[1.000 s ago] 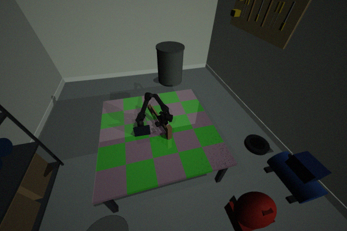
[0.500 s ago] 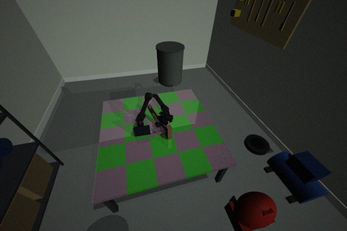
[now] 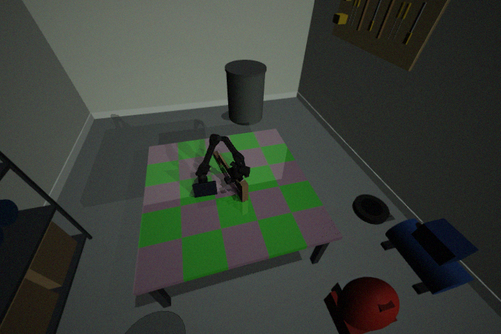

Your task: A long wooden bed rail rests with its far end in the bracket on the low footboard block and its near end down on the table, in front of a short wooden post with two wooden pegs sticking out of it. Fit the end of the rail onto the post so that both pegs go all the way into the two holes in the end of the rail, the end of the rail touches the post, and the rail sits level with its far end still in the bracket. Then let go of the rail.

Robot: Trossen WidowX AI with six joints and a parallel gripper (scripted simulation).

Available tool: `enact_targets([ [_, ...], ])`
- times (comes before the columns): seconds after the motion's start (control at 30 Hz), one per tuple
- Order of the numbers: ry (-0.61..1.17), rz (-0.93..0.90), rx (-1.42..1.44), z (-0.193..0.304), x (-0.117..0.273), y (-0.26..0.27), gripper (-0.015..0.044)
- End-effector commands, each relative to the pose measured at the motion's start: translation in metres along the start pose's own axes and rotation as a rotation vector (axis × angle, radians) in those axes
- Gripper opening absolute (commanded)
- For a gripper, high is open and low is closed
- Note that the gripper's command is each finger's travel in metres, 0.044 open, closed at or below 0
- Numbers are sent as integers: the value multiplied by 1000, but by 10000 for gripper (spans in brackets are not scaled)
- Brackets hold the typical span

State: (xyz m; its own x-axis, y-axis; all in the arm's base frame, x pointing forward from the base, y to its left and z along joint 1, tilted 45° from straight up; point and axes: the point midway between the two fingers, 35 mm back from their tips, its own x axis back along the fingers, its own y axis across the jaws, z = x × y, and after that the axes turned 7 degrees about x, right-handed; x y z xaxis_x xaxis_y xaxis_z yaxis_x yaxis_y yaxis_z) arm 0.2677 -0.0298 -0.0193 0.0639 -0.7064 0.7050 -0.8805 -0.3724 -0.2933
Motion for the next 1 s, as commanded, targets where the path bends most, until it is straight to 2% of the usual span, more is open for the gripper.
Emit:
enact_targets([
  [0.0,7,3,2,3,2,0,0],
  [0.7,8,3,2,9,2,0,0],
  [0.97,0,0,0,7,0,1,210],
])
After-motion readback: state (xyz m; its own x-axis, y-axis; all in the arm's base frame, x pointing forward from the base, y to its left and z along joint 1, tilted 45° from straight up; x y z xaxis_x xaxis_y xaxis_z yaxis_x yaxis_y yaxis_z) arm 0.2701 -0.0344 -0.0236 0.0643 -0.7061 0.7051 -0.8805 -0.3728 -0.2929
